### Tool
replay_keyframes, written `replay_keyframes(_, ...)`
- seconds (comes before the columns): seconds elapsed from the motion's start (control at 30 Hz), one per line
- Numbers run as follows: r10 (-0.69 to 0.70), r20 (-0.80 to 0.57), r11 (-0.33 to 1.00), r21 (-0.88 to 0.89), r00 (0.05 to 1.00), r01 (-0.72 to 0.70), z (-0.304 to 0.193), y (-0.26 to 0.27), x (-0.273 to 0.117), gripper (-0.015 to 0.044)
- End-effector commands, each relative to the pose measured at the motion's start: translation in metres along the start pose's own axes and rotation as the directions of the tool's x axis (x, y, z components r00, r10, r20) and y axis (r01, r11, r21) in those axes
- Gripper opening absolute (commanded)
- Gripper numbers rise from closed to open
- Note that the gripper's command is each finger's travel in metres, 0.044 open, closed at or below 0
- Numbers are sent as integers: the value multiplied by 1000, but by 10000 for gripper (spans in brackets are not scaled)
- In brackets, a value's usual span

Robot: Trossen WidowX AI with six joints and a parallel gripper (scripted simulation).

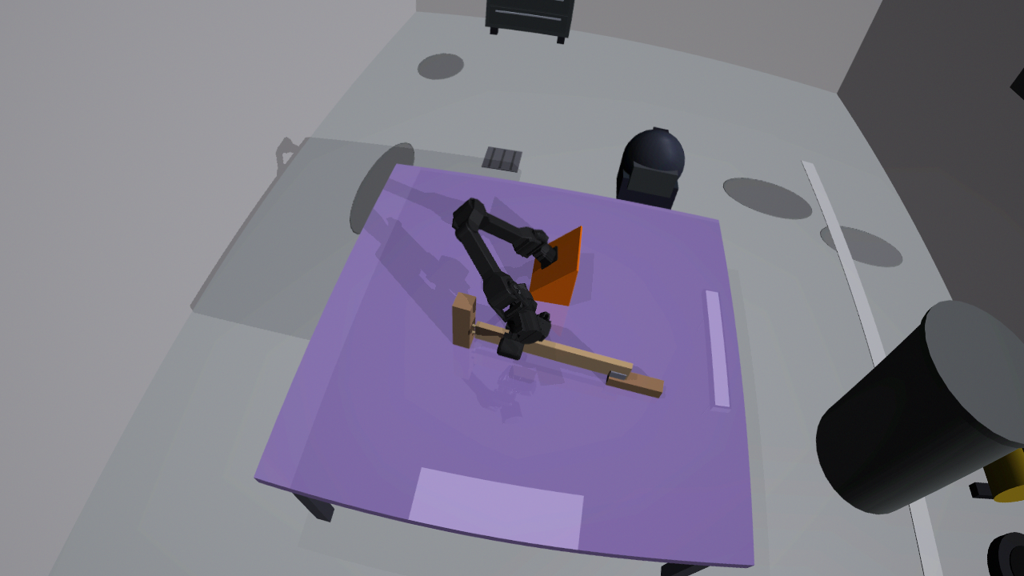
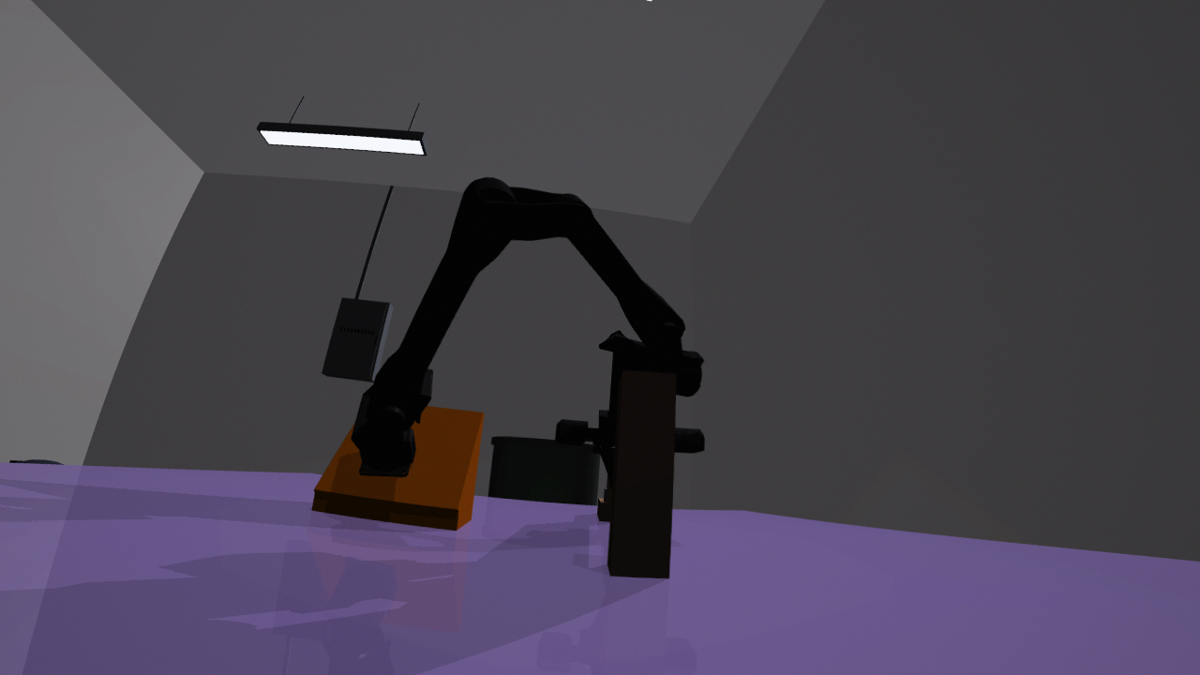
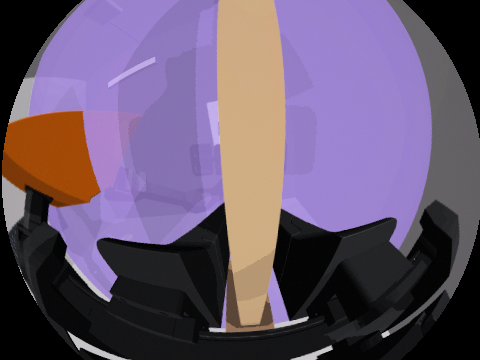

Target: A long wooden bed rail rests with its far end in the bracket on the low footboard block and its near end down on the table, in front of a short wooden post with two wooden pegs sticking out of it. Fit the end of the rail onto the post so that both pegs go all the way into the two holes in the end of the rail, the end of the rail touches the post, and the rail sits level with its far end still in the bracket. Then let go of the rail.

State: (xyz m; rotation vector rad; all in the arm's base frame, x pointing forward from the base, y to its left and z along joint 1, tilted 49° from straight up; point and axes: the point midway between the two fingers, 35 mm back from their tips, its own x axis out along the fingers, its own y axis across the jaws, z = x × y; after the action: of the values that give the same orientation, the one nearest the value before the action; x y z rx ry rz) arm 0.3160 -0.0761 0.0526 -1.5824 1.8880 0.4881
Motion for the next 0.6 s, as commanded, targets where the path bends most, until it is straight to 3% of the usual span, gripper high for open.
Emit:
replay_keyframes(0.0, -5, 1, 1000, -5, 1000, 5, -1, 0, -2, 0)
replay_keyframes(0.57, -5, 1, 1000, -5, 1000, 5, -6, 0, -1, 0)
